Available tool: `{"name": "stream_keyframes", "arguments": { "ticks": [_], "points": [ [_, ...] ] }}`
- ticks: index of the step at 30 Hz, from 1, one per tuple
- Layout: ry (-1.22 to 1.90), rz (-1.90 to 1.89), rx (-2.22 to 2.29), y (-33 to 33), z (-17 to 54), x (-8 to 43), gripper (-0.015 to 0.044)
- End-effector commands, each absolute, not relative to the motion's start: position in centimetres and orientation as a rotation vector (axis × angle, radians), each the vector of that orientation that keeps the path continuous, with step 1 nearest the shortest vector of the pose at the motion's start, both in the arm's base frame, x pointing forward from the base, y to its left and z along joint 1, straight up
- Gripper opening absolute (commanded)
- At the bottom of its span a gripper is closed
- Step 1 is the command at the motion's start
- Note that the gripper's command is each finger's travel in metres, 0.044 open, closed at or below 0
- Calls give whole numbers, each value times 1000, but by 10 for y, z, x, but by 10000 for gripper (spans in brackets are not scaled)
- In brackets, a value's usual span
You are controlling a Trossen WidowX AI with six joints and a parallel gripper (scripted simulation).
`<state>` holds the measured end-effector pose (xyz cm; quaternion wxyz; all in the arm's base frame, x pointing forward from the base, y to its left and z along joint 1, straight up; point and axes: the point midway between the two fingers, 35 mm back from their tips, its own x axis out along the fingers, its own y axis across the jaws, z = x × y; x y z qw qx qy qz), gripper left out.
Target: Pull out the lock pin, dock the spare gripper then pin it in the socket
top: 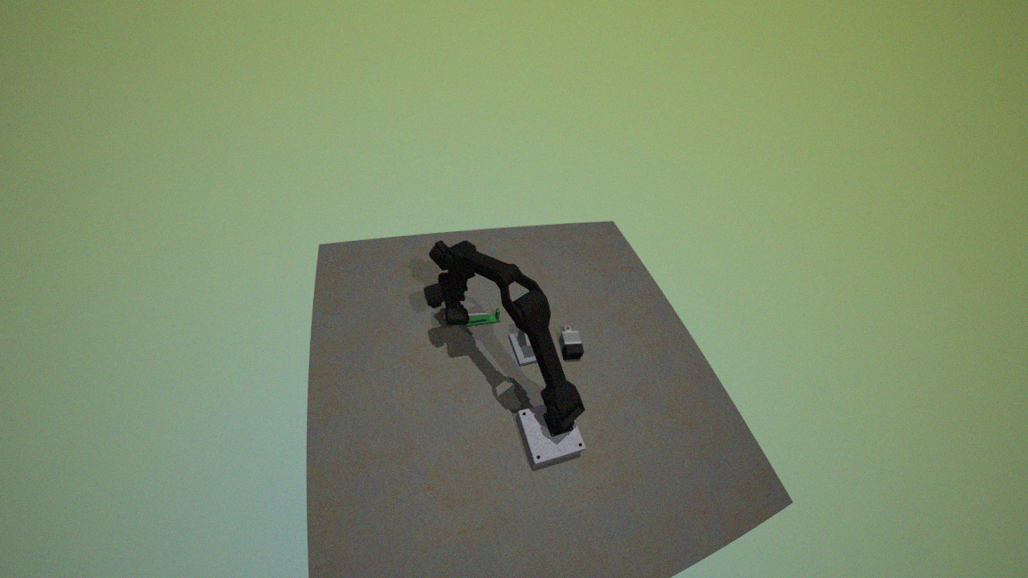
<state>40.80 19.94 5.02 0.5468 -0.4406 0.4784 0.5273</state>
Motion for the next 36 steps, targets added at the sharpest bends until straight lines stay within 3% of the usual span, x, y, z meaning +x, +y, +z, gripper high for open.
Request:
{"name": "stream_keyframes", "arguments": {
  "ticks": [1, 12, 17, 23, 36],
  "points": [
    [1133, 1250, -1044, 199, 61, 408, 200],
    [1141, 1253, -1043, 198, 89, 406, 200],
    [1142, 1253, -1043, 199, 81, 406, 331],
    [1130, 1200, -1092, 143, 132, 406, 180],
    [1129, 1192, -1100, 136, 112, 408, 180]
  ]
}}
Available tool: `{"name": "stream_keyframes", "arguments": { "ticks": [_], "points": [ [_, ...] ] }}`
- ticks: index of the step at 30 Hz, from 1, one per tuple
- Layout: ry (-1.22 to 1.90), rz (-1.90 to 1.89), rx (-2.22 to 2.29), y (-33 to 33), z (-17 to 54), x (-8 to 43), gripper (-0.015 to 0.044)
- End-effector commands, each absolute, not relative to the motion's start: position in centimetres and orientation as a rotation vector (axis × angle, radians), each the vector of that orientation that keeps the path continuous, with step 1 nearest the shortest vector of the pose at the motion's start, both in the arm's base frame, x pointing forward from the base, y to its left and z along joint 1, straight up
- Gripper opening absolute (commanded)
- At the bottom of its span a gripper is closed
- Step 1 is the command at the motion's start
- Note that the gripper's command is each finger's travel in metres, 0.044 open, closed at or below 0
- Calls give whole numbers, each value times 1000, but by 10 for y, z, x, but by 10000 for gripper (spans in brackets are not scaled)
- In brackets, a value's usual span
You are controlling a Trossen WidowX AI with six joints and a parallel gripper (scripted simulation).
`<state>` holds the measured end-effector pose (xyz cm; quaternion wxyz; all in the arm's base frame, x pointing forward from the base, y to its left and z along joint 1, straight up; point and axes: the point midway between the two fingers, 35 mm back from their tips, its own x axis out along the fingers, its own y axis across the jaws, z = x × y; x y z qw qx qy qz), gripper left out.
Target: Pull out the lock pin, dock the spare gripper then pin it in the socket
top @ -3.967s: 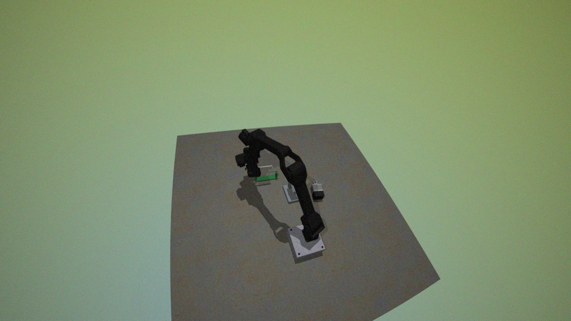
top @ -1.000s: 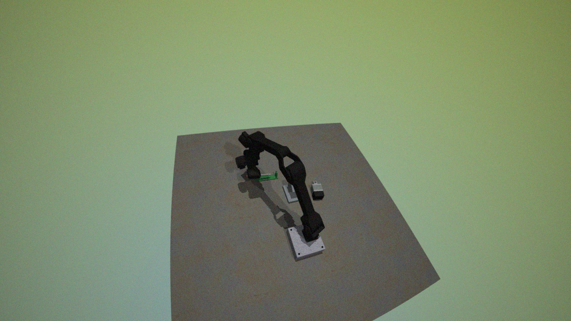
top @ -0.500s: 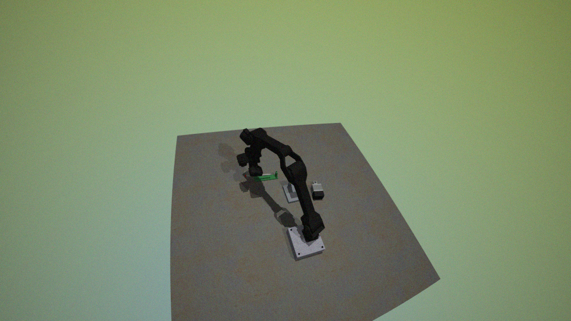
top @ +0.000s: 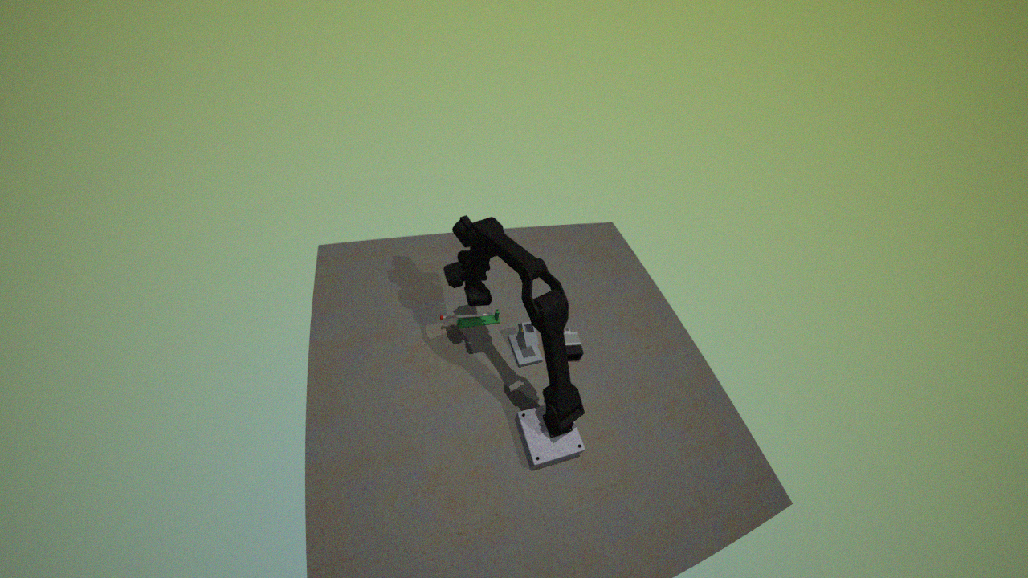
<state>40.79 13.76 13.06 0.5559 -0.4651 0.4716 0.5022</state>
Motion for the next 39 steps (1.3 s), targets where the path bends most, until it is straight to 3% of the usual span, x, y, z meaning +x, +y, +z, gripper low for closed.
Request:
{"name": "stream_keyframes", "arguments": {
  "ticks": [1, 5, 39],
  "points": [
    [1129, 1192, -1100, 136, 101, 408, 180],
    [1130, 1192, -1099, 136, 70, 407, 180],
    [1130, 1192, -1099, 137, 20, 409, 180]
  ]
}}
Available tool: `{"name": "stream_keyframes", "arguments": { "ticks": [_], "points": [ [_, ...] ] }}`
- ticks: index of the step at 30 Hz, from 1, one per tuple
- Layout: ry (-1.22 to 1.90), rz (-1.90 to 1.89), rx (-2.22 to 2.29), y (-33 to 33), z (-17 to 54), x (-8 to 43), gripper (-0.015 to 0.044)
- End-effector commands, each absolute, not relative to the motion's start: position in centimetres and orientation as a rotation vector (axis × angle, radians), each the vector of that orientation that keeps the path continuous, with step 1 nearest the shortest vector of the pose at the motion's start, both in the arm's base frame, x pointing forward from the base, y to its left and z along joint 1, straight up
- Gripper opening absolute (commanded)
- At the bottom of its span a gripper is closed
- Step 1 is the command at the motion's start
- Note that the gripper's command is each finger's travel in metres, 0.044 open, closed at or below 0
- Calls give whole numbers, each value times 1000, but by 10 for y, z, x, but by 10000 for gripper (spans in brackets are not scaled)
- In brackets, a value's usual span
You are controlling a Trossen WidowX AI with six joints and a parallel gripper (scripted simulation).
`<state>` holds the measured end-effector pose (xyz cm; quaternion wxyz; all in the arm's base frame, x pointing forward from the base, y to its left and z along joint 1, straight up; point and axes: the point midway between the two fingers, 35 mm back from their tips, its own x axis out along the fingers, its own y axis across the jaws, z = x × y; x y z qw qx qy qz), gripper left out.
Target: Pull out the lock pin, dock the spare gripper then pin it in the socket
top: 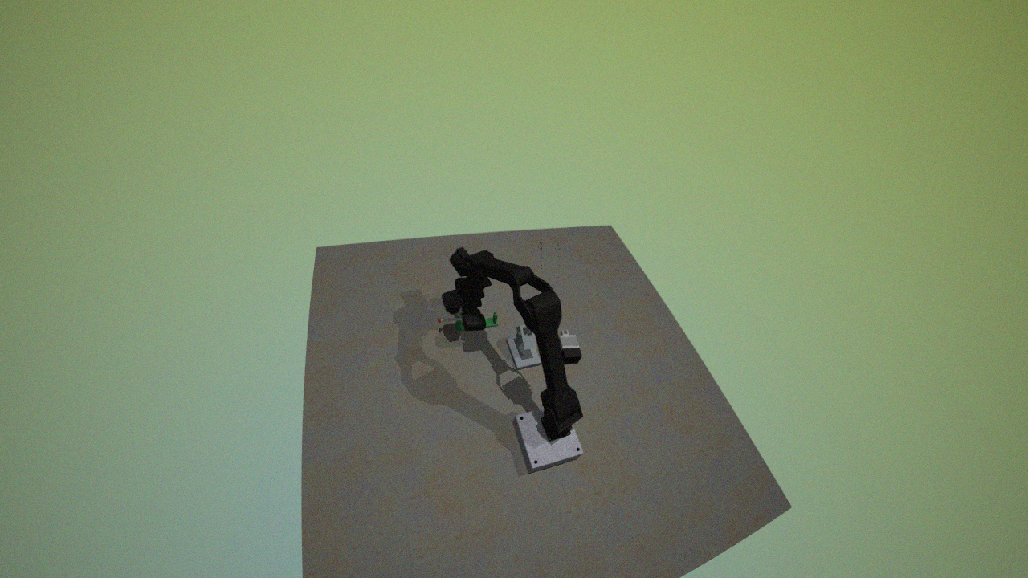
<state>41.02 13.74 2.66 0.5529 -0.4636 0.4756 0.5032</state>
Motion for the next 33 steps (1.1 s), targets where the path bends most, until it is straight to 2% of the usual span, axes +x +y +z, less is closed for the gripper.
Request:
{"name": "stream_keyframes", "arguments": {
  "ticks": [1, 11, 17, 20, 33],
  "points": [
    [1130, 1192, -1099, 136, 18, 409, 180],
    [1130, 1192, -1099, 136, 9, 409, 180],
    [1130, 1192, -1099, 136, 9, 409, 23],
    [1130, 1192, -1099, 136, 9, 409, 3],
    [1131, 1193, -1095, 136, 20, 408, 0]
  ]
}}
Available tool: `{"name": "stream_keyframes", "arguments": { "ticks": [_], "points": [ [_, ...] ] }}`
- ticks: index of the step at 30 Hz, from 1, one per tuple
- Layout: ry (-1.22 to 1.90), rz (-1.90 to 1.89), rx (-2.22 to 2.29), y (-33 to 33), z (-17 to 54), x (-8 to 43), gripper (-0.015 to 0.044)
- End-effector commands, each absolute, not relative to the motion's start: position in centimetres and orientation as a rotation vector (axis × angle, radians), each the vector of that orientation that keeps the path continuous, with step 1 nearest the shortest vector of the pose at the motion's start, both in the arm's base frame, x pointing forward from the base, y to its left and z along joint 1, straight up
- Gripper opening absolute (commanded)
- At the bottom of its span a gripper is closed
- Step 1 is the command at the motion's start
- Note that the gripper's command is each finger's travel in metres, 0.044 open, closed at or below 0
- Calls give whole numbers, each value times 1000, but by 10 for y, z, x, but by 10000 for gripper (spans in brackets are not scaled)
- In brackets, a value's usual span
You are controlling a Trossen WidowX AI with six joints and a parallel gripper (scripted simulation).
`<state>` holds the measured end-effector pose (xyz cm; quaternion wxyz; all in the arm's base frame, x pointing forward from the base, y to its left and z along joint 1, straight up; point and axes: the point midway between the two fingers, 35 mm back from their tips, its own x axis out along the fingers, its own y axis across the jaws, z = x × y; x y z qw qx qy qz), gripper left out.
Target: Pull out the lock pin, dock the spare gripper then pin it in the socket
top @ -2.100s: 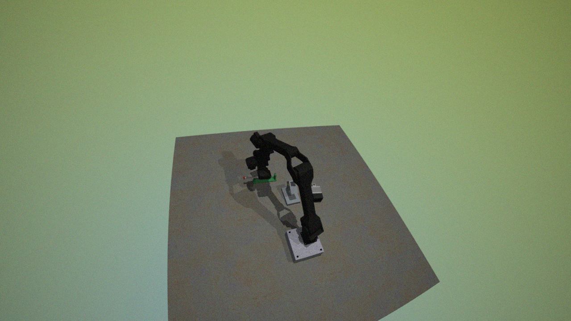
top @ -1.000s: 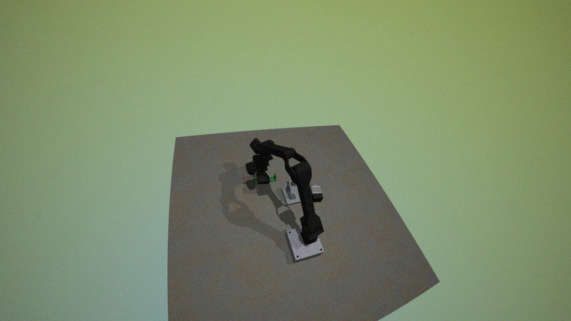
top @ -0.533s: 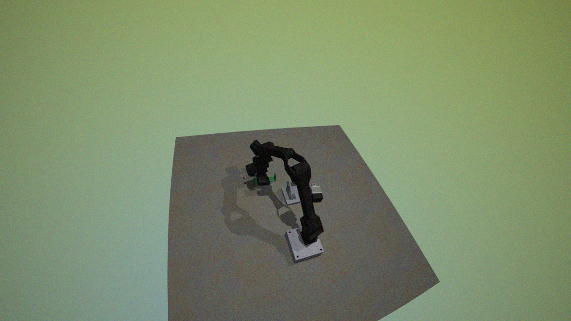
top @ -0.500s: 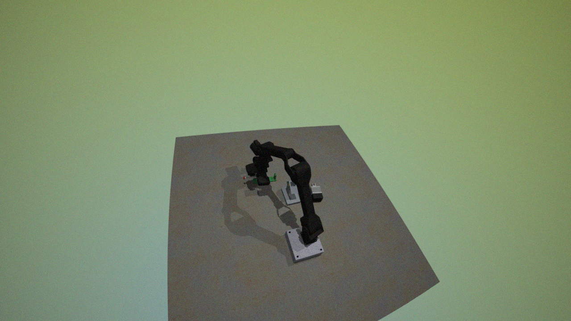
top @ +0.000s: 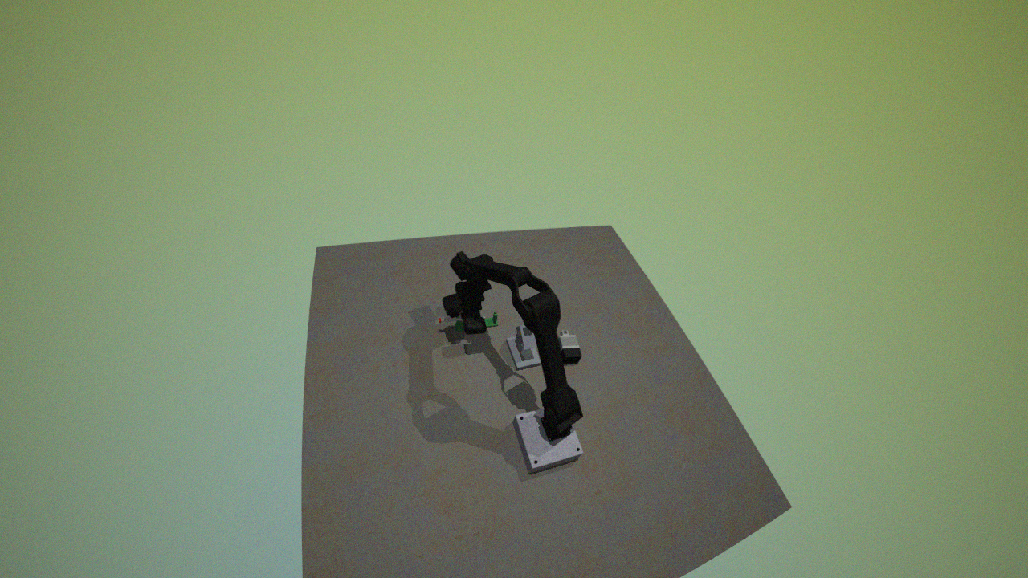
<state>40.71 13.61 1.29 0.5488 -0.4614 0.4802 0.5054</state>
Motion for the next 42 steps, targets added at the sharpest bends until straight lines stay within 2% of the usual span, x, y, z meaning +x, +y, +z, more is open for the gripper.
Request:
{"name": "stream_keyframes", "arguments": {
  "ticks": [1, 22, 42],
  "points": [
    [1133, 1195, -1094, 136, 22, 408, 0],
    [1154, 1206, -1088, 134, 35, 404, 0],
    [1153, 1209, -1098, 77, 49, 405, 0]
  ]
}}
